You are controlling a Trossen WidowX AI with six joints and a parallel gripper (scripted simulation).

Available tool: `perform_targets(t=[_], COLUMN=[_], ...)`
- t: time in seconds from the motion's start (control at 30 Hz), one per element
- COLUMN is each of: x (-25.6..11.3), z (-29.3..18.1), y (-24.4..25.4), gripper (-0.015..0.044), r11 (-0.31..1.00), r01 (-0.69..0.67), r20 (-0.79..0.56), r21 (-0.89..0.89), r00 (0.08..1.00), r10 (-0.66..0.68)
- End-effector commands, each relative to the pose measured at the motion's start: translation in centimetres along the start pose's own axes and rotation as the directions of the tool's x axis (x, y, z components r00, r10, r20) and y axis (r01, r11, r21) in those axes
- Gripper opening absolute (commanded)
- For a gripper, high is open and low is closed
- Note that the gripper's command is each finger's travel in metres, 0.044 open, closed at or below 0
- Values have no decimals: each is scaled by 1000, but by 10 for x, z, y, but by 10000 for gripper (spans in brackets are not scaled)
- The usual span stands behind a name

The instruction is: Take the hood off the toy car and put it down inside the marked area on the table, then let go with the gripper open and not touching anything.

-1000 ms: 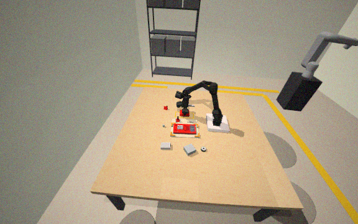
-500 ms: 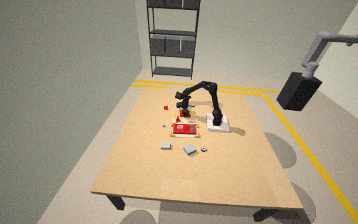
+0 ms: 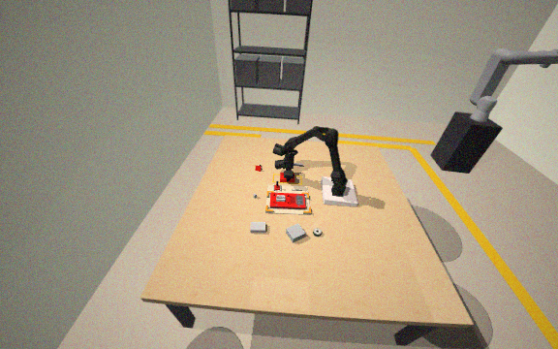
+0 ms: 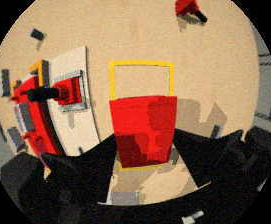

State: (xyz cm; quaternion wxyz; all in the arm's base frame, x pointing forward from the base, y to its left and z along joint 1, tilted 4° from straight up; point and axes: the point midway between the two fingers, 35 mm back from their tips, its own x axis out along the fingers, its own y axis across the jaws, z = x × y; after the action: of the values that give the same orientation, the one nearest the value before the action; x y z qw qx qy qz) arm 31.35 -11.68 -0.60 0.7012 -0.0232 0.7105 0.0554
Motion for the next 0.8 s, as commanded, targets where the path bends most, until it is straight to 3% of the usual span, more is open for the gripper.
perform_targets(t=[0.0,0.37,0.63,0.77], x=[0,0,-70,-73], z=[0,0,1,1], y=[0,0,0,0], gripper=[157,440,440,440], r11=[1000,1000,1000,1000], r01=[0,0,1,1], r20=[0,0,-6,-6], r21=[0,0,0,0], r00=[1000,1000,1000,1000], r10=[0,0,-1,-1])
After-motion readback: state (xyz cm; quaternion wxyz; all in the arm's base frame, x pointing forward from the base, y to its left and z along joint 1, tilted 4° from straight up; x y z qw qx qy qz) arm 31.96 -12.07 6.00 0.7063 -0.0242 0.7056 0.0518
